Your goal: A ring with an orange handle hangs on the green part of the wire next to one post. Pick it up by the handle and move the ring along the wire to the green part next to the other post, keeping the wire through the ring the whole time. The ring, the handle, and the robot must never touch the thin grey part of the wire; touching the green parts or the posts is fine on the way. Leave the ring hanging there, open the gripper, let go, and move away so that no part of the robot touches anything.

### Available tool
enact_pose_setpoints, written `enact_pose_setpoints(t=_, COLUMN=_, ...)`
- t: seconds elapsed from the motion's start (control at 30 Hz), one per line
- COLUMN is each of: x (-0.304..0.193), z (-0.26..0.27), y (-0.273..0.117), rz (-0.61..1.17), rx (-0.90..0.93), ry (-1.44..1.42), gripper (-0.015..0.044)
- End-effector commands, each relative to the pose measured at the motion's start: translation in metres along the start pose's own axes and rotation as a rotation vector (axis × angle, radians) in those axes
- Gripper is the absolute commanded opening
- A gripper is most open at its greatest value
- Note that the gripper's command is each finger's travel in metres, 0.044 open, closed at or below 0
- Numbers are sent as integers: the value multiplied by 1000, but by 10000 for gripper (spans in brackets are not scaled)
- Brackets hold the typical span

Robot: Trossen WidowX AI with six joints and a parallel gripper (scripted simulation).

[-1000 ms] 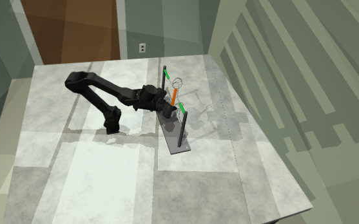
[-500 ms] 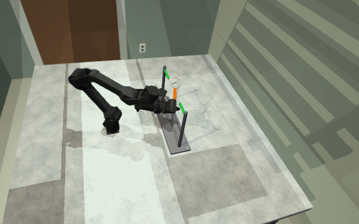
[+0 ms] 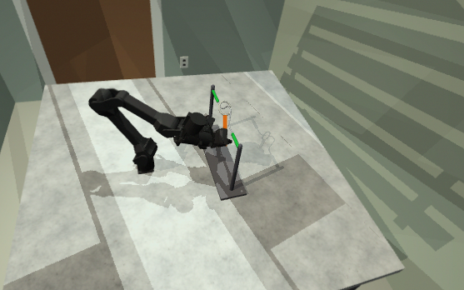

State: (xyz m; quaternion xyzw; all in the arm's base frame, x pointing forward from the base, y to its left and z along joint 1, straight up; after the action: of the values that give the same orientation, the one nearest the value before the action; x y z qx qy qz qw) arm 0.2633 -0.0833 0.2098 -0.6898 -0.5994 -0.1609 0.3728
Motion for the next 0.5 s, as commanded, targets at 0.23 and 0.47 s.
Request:
enact_pose_setpoints(t=0.23, x=-1, z=31, y=-2, rz=-3, rx=-5, ry=160, gripper=-150)
enact_pose_setpoints(t=0.47, x=2, z=55, y=-2, rz=-4, rx=-4, ry=300, gripper=-150)
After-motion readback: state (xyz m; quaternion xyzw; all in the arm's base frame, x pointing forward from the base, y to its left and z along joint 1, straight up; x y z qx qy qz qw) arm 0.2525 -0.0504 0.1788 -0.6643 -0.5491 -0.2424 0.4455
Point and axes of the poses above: the point midway between the two fingers, 35 mm back from their tips, its own y axis out along the fingers, its own z axis across the jaws, x = y × z, the point moved 4 cm from there along -y, back along the fingers, and after that the axes turned 6 degrees about y, right-handed, at the moved point
